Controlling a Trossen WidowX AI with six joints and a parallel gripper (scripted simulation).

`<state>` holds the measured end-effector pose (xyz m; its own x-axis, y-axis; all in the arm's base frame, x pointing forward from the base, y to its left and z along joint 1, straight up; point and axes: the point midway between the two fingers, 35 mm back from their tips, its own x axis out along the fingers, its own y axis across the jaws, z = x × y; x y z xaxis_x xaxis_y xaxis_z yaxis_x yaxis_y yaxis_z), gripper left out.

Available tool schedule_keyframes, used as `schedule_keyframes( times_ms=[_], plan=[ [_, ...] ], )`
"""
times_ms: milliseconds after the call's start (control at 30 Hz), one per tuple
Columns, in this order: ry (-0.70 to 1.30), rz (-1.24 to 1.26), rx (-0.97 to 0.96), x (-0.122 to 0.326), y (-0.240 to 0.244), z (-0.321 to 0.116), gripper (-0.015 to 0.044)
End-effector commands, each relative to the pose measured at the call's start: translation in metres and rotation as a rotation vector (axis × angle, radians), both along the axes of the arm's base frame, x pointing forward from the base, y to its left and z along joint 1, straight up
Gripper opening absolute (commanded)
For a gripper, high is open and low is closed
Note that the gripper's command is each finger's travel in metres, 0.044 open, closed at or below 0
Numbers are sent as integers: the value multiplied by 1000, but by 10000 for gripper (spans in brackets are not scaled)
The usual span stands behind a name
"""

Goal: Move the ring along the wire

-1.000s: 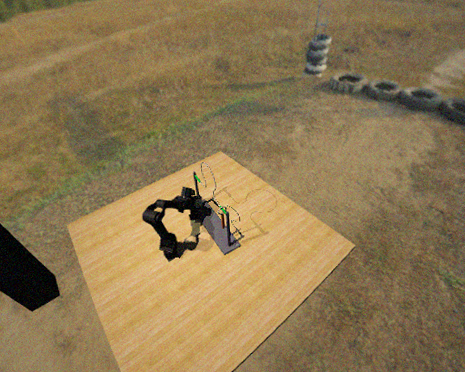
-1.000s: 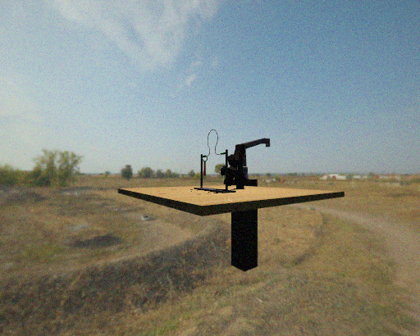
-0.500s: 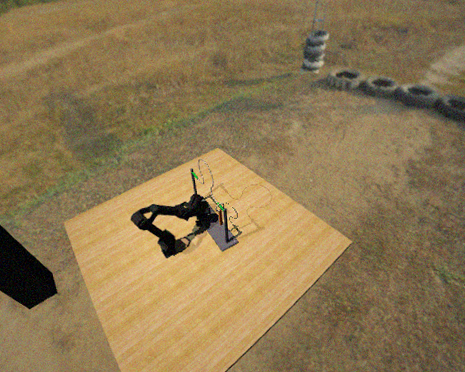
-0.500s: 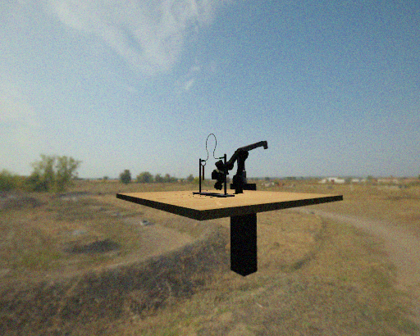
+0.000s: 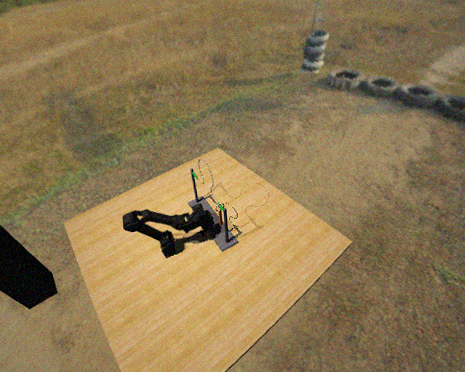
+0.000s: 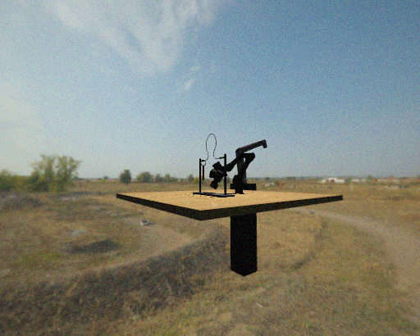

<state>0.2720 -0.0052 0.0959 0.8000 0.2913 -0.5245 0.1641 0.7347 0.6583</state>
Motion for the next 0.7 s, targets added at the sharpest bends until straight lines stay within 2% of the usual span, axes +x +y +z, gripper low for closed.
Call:
schedule_keyframes(
  times_ms=[0,667],
  plan=[
    [-56,-2,-31,-9,-14,3,160],
    [-340,-84,-308,-67,-77,12,160]
  ],
)
